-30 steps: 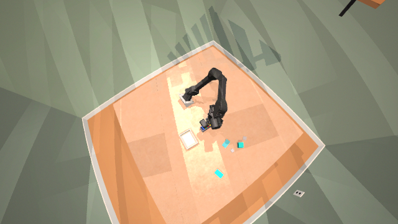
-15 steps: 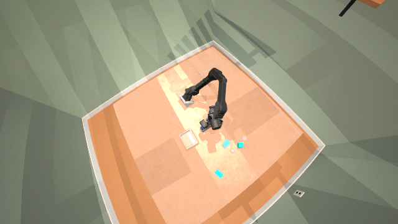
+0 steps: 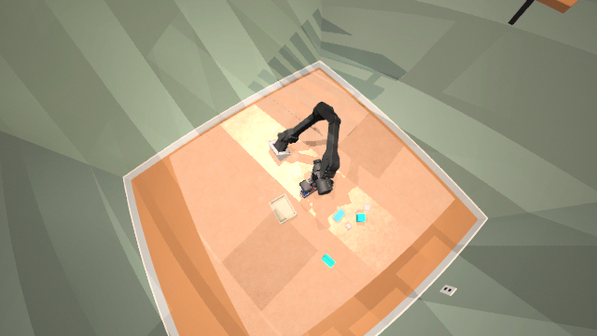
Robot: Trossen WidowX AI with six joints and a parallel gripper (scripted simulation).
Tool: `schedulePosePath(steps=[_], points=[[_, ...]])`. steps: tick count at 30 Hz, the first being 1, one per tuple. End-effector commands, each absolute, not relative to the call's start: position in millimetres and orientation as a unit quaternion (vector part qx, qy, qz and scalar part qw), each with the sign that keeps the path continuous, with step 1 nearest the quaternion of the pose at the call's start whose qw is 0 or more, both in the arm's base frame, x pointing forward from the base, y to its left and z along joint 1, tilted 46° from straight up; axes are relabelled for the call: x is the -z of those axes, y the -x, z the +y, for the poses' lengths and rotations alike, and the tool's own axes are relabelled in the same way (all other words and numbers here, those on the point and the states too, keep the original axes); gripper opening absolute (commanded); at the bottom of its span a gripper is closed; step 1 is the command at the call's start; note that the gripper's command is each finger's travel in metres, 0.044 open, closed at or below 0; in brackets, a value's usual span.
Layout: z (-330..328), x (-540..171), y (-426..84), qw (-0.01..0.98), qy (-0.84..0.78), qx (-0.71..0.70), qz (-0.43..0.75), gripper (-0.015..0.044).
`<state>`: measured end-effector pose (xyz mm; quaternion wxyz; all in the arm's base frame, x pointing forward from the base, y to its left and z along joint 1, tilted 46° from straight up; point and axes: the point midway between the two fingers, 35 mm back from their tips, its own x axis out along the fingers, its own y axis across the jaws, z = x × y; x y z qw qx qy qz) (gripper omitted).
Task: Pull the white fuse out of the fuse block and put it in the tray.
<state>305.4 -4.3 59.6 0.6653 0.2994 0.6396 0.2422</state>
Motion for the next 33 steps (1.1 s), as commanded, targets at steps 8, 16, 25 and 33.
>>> schedulePosePath(steps=[8, 16, 25, 33], points=[[-2.7, -58.8, -305.9, 0.665, -0.302, -0.242, 0.638, 0.0074], [2.4, -53.8, -306.3, 0.665, -0.302, -0.242, 0.638, 0.0074], [2.3, -53.5, -306.5, 0.666, -0.299, -0.242, 0.639, 0.0047], [2.3, -53.5, -306.5, 0.666, -0.299, -0.242, 0.639, 0.0000]])
